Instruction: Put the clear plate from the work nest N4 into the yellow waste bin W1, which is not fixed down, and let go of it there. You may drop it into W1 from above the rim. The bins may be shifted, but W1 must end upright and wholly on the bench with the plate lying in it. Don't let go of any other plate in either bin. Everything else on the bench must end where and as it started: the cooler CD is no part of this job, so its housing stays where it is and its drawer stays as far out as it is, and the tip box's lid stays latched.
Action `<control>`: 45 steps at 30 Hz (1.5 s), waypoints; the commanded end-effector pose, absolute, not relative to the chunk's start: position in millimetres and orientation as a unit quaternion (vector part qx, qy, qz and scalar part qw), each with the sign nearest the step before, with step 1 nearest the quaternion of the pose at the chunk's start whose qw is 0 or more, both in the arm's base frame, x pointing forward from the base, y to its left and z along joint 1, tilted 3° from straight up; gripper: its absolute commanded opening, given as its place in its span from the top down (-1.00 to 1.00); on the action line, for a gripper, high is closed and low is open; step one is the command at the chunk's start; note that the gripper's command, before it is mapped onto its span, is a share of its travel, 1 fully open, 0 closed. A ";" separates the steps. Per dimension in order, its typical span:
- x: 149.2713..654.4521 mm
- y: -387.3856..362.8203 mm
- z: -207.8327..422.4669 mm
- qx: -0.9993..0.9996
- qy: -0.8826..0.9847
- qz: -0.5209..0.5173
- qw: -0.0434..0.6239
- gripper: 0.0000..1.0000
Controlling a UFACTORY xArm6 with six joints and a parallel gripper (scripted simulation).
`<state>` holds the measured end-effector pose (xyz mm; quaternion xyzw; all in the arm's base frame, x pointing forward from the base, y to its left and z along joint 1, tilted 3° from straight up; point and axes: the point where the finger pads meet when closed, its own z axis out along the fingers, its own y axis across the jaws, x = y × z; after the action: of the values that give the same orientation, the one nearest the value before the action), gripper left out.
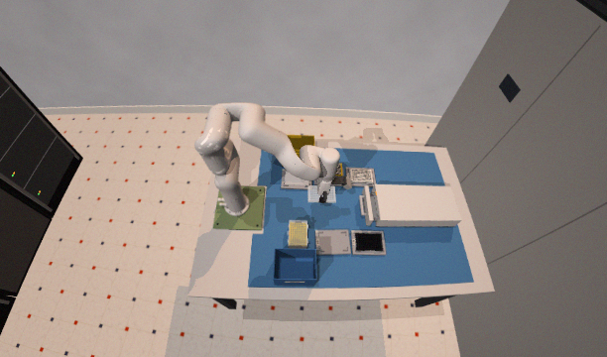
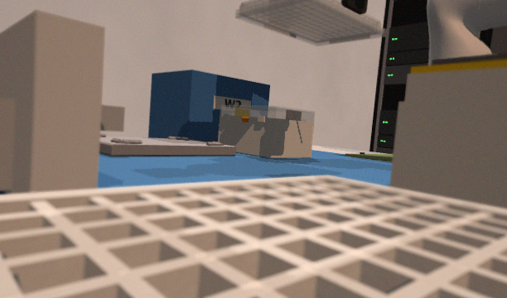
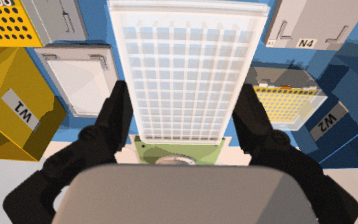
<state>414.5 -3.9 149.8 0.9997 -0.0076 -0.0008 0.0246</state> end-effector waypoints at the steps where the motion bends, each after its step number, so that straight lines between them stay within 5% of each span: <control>1: 411.0 11.2 150.8 1.000 -0.008 0.002 0.025 1.00; 45: 379.8 107.8 146.0 1.000 -0.008 0.001 0.024 1.00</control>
<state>382.3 95.4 145.0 0.9997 -0.0077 -0.0007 0.0247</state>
